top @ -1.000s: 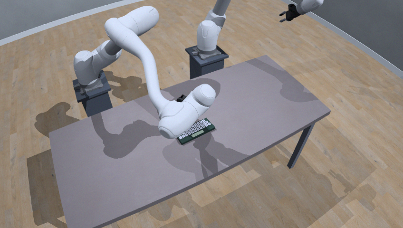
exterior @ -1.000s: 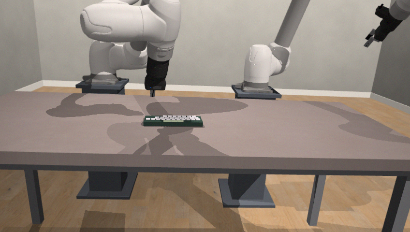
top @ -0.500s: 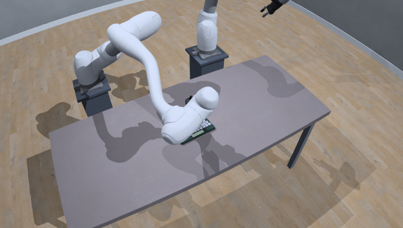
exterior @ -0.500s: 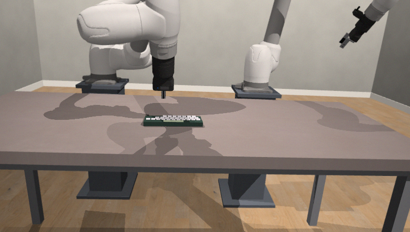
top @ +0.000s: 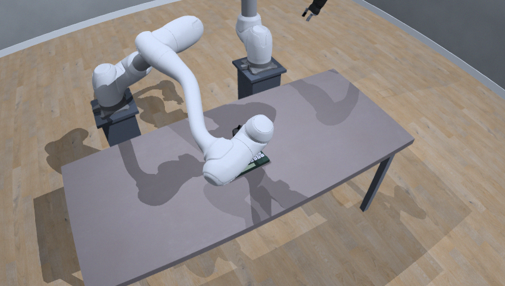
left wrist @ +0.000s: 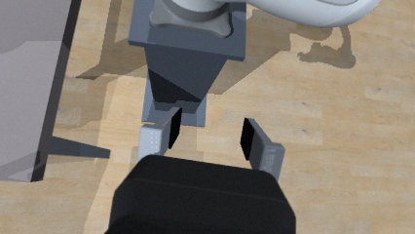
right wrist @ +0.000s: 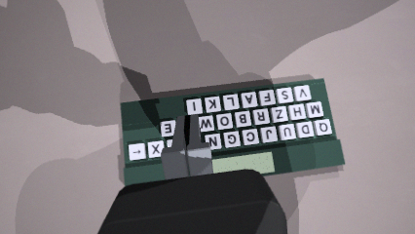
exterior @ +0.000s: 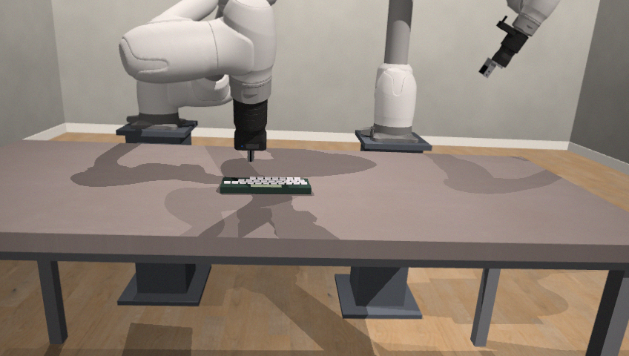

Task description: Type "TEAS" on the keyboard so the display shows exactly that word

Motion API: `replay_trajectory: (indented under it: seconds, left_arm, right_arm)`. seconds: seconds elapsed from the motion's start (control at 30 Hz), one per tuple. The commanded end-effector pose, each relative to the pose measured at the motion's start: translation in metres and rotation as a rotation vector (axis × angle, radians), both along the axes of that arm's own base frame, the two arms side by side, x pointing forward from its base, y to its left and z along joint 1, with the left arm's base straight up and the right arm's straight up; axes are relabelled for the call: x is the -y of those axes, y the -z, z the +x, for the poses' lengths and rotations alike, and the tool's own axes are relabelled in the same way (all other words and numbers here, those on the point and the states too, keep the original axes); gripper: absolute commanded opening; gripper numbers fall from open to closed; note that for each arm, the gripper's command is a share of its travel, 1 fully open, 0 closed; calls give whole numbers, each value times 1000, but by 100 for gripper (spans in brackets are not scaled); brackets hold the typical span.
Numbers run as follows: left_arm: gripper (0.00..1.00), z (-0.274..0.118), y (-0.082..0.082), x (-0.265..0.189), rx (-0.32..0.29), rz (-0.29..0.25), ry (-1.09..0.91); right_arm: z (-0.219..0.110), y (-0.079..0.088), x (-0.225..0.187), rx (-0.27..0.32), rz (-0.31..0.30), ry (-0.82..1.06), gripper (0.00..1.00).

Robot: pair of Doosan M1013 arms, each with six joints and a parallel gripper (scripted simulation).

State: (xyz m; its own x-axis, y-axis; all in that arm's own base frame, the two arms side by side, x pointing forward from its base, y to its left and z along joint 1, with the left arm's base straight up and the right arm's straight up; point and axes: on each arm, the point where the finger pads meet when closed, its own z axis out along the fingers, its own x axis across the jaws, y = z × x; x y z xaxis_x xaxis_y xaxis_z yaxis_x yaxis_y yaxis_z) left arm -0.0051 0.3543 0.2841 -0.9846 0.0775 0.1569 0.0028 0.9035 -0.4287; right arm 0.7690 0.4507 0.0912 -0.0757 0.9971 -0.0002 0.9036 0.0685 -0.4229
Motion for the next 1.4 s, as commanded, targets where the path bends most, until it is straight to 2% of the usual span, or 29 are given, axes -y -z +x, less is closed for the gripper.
replay_trajectory:
  seconds: [0.0, 0.17, 0.4, 1.37]
  left_arm:
    - [100, -22, 7, 27, 74, 1, -66]
    - [100, -29, 13, 47, 121, 8, -117]
    - [100, -31, 15, 53, 135, 12, -134]
    - [100, -31, 15, 53, 135, 12, -134]
  right_arm:
    - [1, 6, 0, 3, 1, 0, 0]
    - [0, 24, 0, 3, 1, 0, 0]
    - [0, 41, 0, 3, 1, 0, 0]
    - [0, 50, 0, 3, 1, 0, 0]
